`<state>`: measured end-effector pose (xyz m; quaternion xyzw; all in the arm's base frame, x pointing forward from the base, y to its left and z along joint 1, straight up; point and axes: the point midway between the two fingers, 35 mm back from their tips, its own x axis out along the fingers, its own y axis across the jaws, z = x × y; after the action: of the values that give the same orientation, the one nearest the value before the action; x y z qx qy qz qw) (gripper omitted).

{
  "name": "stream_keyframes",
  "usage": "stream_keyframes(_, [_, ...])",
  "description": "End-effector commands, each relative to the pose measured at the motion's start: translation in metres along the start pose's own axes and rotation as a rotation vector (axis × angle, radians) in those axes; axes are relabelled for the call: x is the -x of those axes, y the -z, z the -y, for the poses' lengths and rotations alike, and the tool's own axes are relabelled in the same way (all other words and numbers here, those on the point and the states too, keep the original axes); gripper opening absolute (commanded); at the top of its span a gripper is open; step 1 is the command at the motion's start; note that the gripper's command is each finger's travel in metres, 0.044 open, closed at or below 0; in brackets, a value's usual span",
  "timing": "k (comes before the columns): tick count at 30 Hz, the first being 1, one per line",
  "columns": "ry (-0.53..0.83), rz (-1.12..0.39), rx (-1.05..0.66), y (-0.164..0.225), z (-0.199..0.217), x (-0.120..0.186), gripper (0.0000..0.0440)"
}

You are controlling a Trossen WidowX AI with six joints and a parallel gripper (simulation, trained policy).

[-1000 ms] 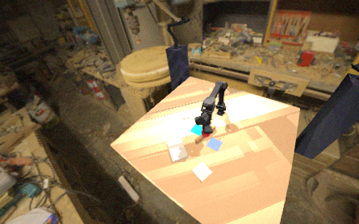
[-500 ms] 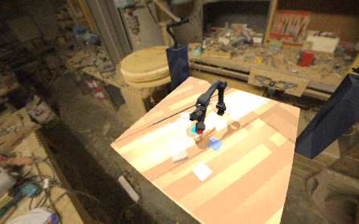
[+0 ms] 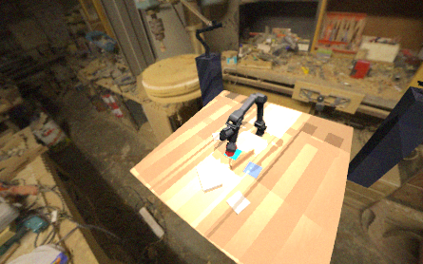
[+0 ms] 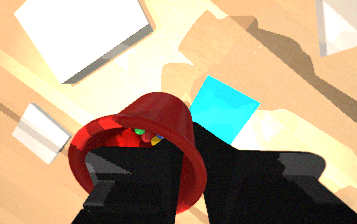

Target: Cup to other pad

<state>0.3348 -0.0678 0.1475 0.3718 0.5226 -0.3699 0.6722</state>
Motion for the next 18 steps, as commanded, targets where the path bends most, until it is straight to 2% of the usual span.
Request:
stream_keyframes(1, [0.001, 0.013, -0.014, -0.005, 0.008, -0.004, 0.0000])
stream_keyframes(18, [0.025, 0.007, -0.062, 0.001, 0.041, -0.042, 0.0001])
